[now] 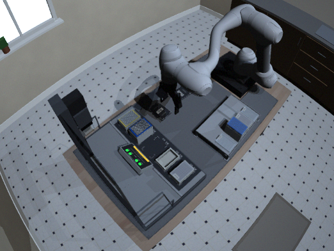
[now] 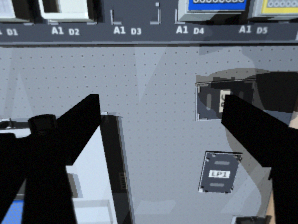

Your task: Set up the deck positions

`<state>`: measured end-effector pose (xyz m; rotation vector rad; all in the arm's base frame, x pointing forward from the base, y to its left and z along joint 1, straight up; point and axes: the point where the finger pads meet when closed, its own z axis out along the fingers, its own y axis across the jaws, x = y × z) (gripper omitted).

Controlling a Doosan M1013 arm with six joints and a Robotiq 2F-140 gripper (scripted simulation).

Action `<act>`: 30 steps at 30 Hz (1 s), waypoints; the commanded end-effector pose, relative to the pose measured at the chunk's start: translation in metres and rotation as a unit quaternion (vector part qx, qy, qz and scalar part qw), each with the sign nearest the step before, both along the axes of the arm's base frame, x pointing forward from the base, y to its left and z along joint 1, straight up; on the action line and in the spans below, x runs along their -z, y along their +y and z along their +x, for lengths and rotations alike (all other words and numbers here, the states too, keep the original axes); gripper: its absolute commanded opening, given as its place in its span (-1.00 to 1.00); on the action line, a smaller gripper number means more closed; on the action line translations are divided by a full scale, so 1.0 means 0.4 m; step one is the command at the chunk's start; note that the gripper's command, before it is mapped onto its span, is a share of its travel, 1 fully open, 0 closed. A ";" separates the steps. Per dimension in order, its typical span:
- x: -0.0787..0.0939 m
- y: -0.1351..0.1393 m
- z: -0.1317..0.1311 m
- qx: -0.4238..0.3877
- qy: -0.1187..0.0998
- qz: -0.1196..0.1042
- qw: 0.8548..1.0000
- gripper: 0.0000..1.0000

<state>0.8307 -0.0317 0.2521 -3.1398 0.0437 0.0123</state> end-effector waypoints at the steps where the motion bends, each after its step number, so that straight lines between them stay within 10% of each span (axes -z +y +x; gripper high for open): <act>1: -0.004 -0.059 0.007 -0.003 -0.002 -0.001 1.000 0.59; 30: -0.003 -0.303 0.004 -0.003 0.000 -0.001 1.000 0.59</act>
